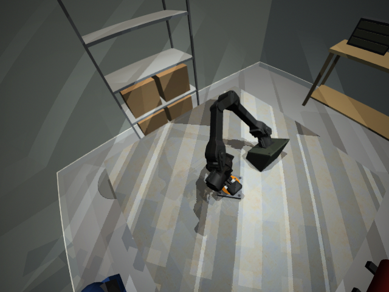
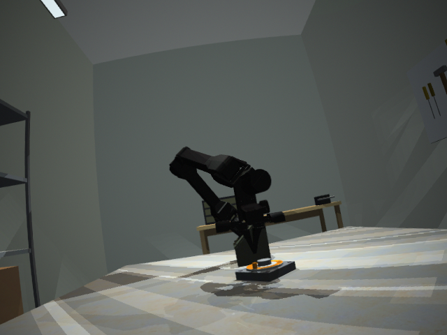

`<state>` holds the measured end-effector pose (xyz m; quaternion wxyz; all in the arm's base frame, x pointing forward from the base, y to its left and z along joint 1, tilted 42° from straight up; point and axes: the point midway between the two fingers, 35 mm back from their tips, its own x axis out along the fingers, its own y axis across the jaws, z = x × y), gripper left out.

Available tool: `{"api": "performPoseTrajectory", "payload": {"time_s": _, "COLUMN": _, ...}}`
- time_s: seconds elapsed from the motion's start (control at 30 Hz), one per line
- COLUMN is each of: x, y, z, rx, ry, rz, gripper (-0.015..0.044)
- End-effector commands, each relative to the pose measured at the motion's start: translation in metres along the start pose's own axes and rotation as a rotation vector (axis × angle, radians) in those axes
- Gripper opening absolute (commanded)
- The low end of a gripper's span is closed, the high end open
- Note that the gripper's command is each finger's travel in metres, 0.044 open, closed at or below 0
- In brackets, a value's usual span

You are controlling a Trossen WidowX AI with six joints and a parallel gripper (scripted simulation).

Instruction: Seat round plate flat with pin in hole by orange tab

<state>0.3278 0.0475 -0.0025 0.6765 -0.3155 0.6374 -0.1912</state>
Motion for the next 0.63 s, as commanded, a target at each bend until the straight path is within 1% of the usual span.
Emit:
{"api": "performPoseTrajectory", "payload": {"time_s": 0.0, "x": -0.0147, "y": -0.0004, "z": -0.0004, "rx": 0.009, "ry": -0.006, "rz": 0.006, "gripper": 0.0}}
{"api": "performPoseTrajectory", "payload": {"time_s": 0.03, "x": -0.0055, "y": 0.0002, "z": 0.0003, "rx": 0.001, "ry": -0.006, "rz": 0.001, "gripper": 0.0}}
{"api": "performPoseTrajectory", "payload": {"time_s": 0.6, "x": -0.0055, "y": 0.0002, "z": 0.0003, "rx": 0.001, "ry": -0.006, "rz": 0.001, "gripper": 0.0}}
